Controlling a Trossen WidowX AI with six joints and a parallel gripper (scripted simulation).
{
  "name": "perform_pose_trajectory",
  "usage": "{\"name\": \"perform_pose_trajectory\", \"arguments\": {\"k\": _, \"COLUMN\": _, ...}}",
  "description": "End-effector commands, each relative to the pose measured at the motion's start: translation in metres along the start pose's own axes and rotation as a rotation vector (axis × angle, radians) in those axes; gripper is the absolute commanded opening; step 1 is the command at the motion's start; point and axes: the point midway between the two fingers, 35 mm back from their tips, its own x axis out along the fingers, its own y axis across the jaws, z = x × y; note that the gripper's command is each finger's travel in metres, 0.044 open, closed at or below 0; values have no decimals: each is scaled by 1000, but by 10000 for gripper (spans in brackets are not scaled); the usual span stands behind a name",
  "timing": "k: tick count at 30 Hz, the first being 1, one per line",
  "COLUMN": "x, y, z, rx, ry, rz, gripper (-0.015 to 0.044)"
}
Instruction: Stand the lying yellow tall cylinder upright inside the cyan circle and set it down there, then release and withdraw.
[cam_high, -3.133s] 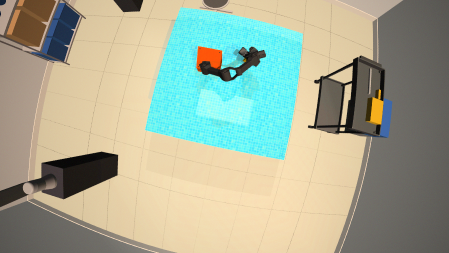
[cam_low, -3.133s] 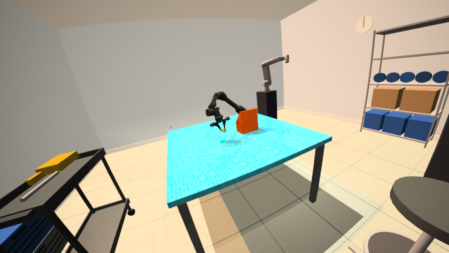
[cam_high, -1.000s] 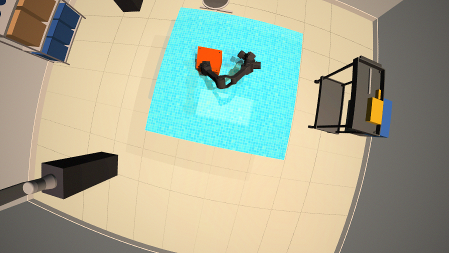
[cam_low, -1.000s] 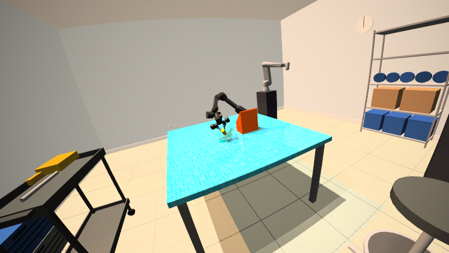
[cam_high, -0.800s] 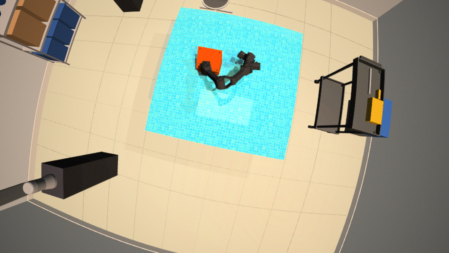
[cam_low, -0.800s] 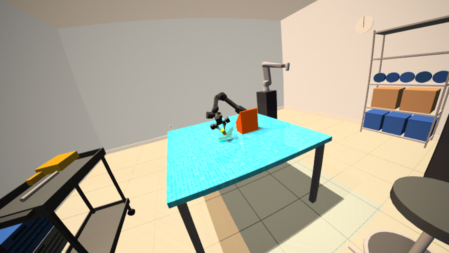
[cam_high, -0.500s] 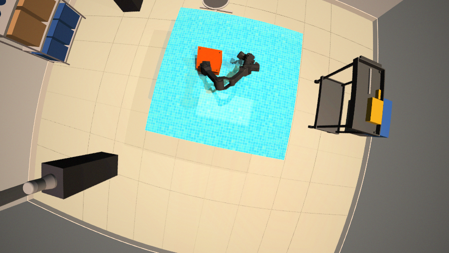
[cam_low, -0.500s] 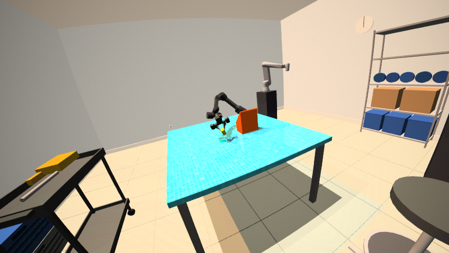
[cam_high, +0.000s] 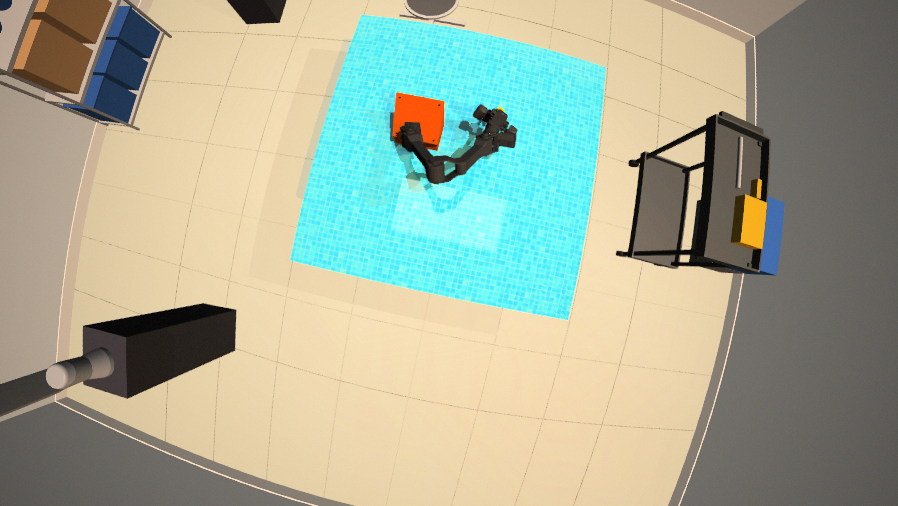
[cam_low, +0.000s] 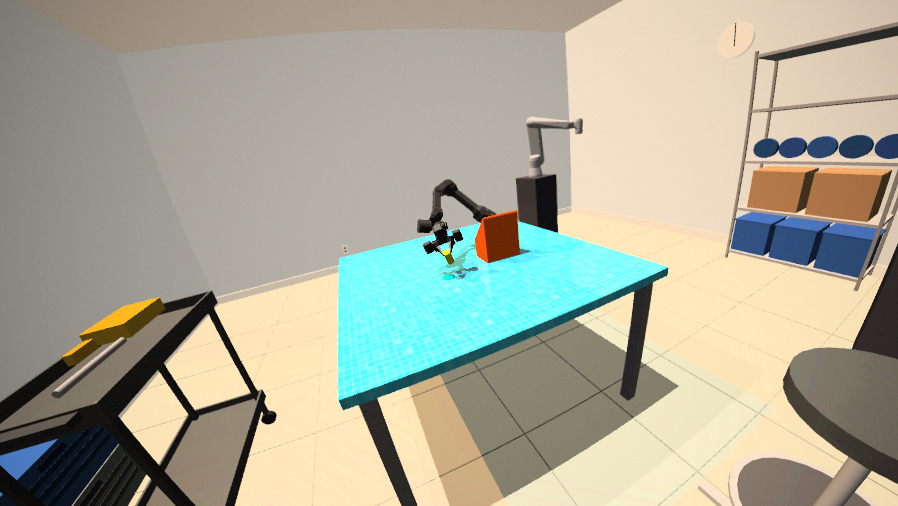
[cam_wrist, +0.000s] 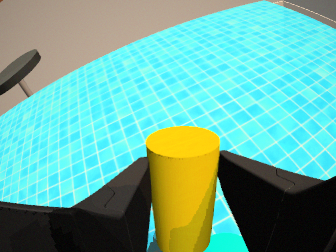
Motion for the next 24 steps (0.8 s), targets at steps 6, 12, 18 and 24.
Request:
{"name": "perform_pose_trajectory", "arguments": {"k": 6, "x": -5, "y": 0, "z": 1, "rx": -24, "ry": -67, "rz": -14, "gripper": 105}}
{"name": "perform_pose_trajectory", "arguments": {"k": 12, "x": -8, "y": -1, "z": 1, "rx": -41, "ry": -109, "rz": -27, "gripper": 105}}
{"name": "perform_pose_trajectory", "arguments": {"k": 18, "x": -12, "y": -1, "z": 1, "rx": -59, "ry": -151, "rz": -40, "gripper": 105}}
{"name": "perform_pose_trajectory", "arguments": {"k": 24, "x": -16, "y": 0, "z": 1, "rx": -78, "ry": -192, "rz": -56, "gripper": 105}}
